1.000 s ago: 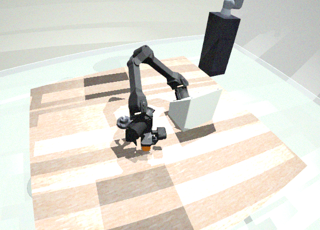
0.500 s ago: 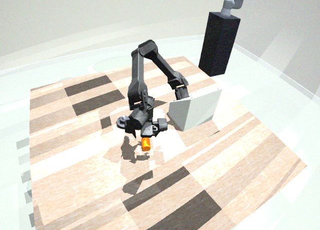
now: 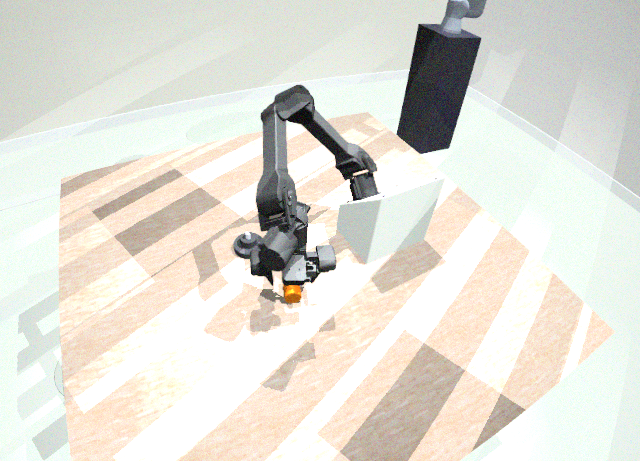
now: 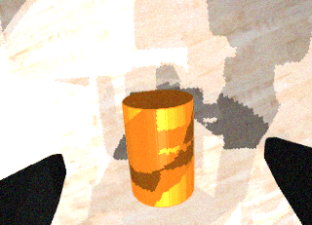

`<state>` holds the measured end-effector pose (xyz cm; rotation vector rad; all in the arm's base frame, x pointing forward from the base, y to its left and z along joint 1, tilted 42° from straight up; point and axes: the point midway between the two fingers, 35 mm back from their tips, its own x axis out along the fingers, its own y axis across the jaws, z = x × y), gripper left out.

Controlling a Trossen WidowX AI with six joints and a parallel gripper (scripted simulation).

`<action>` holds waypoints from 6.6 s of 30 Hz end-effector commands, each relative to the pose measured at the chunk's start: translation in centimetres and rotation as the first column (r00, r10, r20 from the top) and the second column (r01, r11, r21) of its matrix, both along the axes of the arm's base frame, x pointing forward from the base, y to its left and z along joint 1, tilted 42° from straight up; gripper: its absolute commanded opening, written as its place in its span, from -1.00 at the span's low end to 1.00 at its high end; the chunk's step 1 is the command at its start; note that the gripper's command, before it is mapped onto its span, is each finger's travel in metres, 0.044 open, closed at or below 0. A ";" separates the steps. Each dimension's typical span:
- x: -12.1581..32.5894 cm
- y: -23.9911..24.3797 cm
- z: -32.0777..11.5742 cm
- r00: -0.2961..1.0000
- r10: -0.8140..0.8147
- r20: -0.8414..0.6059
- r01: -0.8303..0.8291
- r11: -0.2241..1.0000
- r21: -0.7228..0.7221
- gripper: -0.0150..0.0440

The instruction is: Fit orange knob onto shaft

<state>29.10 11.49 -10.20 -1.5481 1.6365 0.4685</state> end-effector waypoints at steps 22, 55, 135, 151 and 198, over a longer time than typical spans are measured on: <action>0.3 -2.6 -3.0 1.000 0.006 -0.004 -0.006 1.000 -0.006 1.00; 0.3 -3.3 -3.8 1.000 0.006 -0.004 -0.006 1.000 -0.007 0.12; -2.1 -7.6 1.3 0.945 0.149 0.292 -0.328 0.447 0.832 0.12; -2.0 -7.6 1.3 0.946 0.145 0.291 -0.325 0.455 0.829 0.39; -3.4 -2.1 5.9 0.997 -0.018 -0.073 0.049 0.897 0.440 1.00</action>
